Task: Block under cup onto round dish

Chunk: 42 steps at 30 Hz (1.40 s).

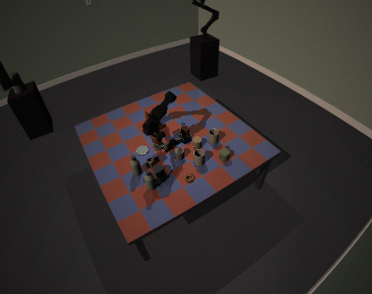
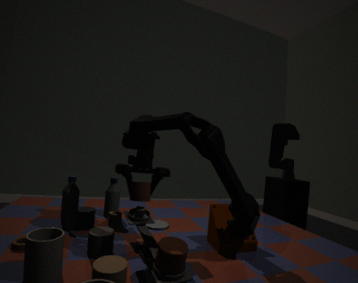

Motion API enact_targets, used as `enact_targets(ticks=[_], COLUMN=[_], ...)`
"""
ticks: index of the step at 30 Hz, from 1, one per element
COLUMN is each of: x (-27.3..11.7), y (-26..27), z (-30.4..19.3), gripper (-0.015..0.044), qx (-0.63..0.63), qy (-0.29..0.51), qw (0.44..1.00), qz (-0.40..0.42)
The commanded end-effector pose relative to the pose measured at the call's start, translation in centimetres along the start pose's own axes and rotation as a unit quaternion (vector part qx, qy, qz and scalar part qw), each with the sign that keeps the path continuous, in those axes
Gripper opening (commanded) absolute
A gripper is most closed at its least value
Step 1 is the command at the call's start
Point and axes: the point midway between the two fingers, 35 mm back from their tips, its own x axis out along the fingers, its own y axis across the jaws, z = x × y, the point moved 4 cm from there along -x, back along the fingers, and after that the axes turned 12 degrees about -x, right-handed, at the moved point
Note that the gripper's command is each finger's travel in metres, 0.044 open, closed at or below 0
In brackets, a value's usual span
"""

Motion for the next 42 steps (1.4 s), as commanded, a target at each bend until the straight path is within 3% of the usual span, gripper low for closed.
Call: enact_targets(ticks=[1,18,42], x=[-0.8,-3.0,-2.4], y=[-0.1,-0.4,-0.3], z=[0.0,-0.3,-0.3], gripper=[0.0,0.0,0.0], qx=[0.0,0.005,0.005], qy=[-0.004,-0.005,-0.002], qw=[1.0,1.0,1.0], qz=[0.001,0.003,0.002])
